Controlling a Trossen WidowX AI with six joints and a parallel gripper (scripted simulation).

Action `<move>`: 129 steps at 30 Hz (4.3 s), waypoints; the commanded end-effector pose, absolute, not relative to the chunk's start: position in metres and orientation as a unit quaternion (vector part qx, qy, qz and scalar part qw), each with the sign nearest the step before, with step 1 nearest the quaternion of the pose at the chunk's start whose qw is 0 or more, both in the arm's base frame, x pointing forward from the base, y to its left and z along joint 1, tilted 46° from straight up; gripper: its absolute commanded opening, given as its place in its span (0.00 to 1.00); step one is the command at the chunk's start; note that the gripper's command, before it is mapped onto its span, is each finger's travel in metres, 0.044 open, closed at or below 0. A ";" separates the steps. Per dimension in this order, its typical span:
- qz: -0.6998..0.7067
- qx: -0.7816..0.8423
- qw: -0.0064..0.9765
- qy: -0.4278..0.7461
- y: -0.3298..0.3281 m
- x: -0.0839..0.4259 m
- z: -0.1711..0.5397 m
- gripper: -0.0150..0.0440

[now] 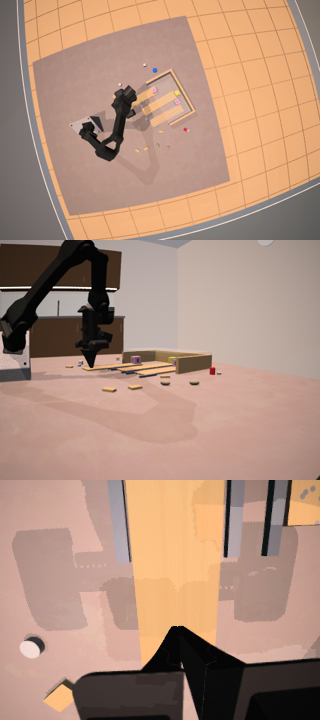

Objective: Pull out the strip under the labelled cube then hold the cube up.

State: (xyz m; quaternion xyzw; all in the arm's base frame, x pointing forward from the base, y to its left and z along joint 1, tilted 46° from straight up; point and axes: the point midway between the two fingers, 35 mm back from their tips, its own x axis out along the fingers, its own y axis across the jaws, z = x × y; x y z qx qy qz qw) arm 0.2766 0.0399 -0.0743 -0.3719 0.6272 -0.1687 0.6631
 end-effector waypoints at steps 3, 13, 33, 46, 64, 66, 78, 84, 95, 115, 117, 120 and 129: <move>-0.171 -0.372 0.652 0.638 0.032 0.261 -0.078 0.25; -0.171 -0.372 0.652 0.638 0.028 0.247 -0.076 0.25; -0.171 -0.372 0.651 0.639 0.020 0.219 -0.074 0.25; -0.171 -0.372 0.651 0.639 0.015 0.202 -0.072 0.25; -0.171 -0.372 0.651 0.639 0.015 0.201 -0.072 0.25; -0.171 -0.372 0.651 0.639 0.015 0.201 -0.072 0.25; -0.171 -0.372 0.651 0.639 0.015 0.201 -0.072 0.25; -0.171 -0.372 0.651 0.639 0.015 0.201 -0.072 0.25; -0.171 -0.372 0.651 0.639 0.015 0.201 -0.072 0.25; -0.171 -0.372 0.651 0.639 0.015 0.201 -0.072 0.25; -0.171 -0.372 0.651 0.639 0.015 0.201 -0.072 0.25; -0.167 -0.373 0.660 0.631 0.028 0.208 -0.064 0.25; -0.187 -0.355 0.661 0.634 0.054 0.216 -0.042 0.39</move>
